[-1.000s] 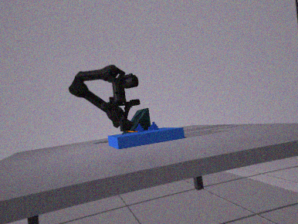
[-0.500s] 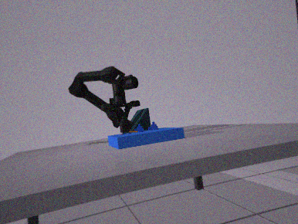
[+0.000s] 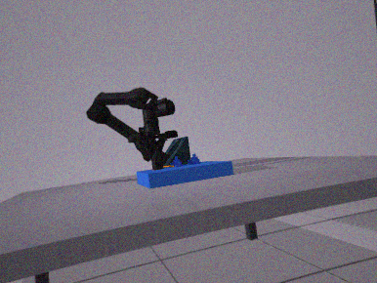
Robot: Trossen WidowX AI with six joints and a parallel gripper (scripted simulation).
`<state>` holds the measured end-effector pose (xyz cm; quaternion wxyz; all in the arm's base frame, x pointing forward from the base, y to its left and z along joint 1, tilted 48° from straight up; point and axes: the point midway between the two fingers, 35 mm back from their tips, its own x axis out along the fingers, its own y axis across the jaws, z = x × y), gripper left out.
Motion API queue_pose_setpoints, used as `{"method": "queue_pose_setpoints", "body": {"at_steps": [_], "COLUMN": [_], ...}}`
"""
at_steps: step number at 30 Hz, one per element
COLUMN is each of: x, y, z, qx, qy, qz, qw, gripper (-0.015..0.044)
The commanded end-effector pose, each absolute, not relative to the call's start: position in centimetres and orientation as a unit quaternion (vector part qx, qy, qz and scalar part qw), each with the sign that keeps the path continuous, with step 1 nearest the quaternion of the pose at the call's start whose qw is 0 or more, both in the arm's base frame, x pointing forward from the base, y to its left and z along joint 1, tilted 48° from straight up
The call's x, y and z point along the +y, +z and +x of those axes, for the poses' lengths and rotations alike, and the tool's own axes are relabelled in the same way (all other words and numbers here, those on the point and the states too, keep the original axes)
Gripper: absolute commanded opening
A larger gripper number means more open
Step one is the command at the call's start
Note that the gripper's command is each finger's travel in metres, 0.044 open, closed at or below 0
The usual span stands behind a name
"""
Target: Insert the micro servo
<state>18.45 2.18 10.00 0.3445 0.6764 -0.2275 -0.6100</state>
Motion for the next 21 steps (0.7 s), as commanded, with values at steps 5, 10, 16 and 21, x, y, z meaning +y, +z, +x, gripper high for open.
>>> {"method": "queue_pose_setpoints", "body": {"at_steps": [5,10,16,21], "x": [1.7,1.3,0.9,0.6], "y": [9.5,9.2,8.8,8.6], "z": [18.5,18.6,18.7,18.8], "qx": [-0.226,-0.227,-0.227,-0.227], "qy": [-0.610,-0.610,-0.610,-0.610], "qz": [0.677,0.677,0.677,0.677], "qw": [0.345,0.345,0.345,0.345], "gripper": [0.0000,0.0000,0.0000,0.0000]}}
